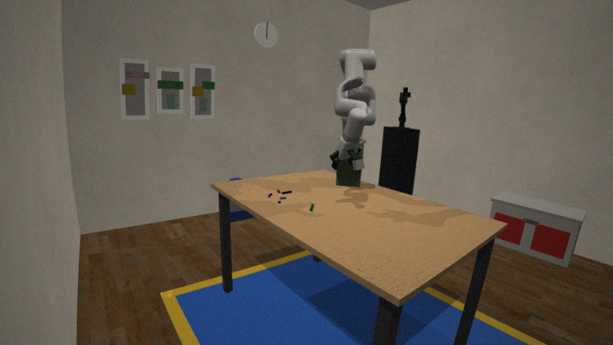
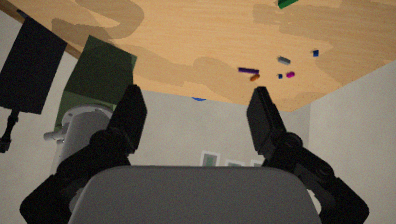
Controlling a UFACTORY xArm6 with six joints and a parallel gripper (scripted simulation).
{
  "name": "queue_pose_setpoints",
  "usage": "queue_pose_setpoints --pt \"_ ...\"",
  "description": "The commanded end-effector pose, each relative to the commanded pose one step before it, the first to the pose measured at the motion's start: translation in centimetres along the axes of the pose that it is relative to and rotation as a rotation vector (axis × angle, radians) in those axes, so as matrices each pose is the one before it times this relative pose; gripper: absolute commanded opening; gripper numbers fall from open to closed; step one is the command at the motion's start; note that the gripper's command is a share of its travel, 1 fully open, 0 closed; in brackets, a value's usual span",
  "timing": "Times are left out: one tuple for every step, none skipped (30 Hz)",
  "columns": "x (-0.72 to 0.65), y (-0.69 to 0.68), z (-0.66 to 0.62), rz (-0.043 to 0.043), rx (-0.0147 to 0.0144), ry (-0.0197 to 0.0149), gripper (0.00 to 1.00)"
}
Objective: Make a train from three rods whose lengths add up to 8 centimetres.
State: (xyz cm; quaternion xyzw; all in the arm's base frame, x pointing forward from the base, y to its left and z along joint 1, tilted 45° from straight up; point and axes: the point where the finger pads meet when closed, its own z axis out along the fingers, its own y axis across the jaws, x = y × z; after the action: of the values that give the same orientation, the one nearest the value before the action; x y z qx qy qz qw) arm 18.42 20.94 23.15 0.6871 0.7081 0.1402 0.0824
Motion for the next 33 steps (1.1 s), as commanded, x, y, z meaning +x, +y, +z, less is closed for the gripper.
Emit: queue_pose_setpoints --pt "-0.916 2.582 -0.017 0.15819 0.03024 -0.04409 1.0" --pt "0.0 0.0 0.0 0.0 0.0 0.0 1.0" --pt "0.0 0.0 0.0 0.0 0.0 0.0 1.0" --pt "-0.542 1.688 0.044 0.10436 0.01447 -0.02458 1.0" --pt "-0.092 0.387 0.012 0.02314 0.00314 -0.00533 1.0" --pt "-0.082 0.366 0.013 0.02173 0.00293 -0.00496 1.0" --pt "-0.123 0.574 0.022 0.03379 0.00452 -0.00764 1.0" --pt "-0.134 0.685 0.03 0.03988 0.00528 -0.00889 1.0" --pt "-0.12 0.688 0.033 0.03954 0.00519 -0.00869 1.0" --pt "-0.104 0.684 0.036 0.03885 0.00505 -0.00841 1.0" --pt "-0.091 0.692 0.039 0.03885 0.00501 -0.00829 1.0" --pt "-0.077 0.702 0.042 0.03895 0.00498 -0.00819 1.0" --pt "-0.064 0.711 0.046 0.03899 0.00496 -0.00808 1.0" --pt "-0.05 0.719 0.049 0.03903 0.00493 -0.00796 1.0" --pt "-0.037 0.727 0.052 0.03905 0.00491 -0.00785 1.0" --pt "-0.023 0.735 0.055 0.03907 0.00489 -0.00773 1.0" --pt "-0.009 0.743 0.058 0.03911 0.00488 -0.00762 1.0" --pt "0.005 0.751 0.061 0.03912 0.00487 -0.00751 1.0" --pt "0.0 0.0 0.0 0.0 0.0 0.0 1.0" --pt "0.0 0.0 0.0 0.0 0.0 0.0 1.0" --pt "0.014 2.128 0.194 0.10895 0.01354 -0.0203 1.0" --pt "0.033 0.409 0.037 0.02063 0.00257 -0.00375 1.0" --pt "0.04 0.437 0.04 0.02197 0.00274 -0.00396 1.0" --pt "0.067 0.683 0.064 0.03411 0.00425 -0.00608 1.0" --pt "0.091 0.816 0.078 0.04039 0.00505 -0.00709 1.0" --pt "0.106 0.818 0.08 0.04016 0.00504 -0.00694 1.0" --pt "0.119 0.808 0.081 0.03939 0.00496 -0.0067 1.0" --pt "0.134 0.813 0.083 0.03931 0.00498 -0.00658 1.0" --pt "0.15 0.821 0.085 0.03941 0.00502 -0.0065 1.0" --pt "0.166 0.827 0.087 0.03943 0.00505 -0.0064 1.0" --pt "0.181 0.834 0.089 0.03945 0.00509 -0.00631 1.0" --pt "0.197 0.839 0.09 0.03944 0.00513 -0.00621 1.0" --pt "0.213 0.845 0.092 0.03947 0.00518 -0.00613 1.0"
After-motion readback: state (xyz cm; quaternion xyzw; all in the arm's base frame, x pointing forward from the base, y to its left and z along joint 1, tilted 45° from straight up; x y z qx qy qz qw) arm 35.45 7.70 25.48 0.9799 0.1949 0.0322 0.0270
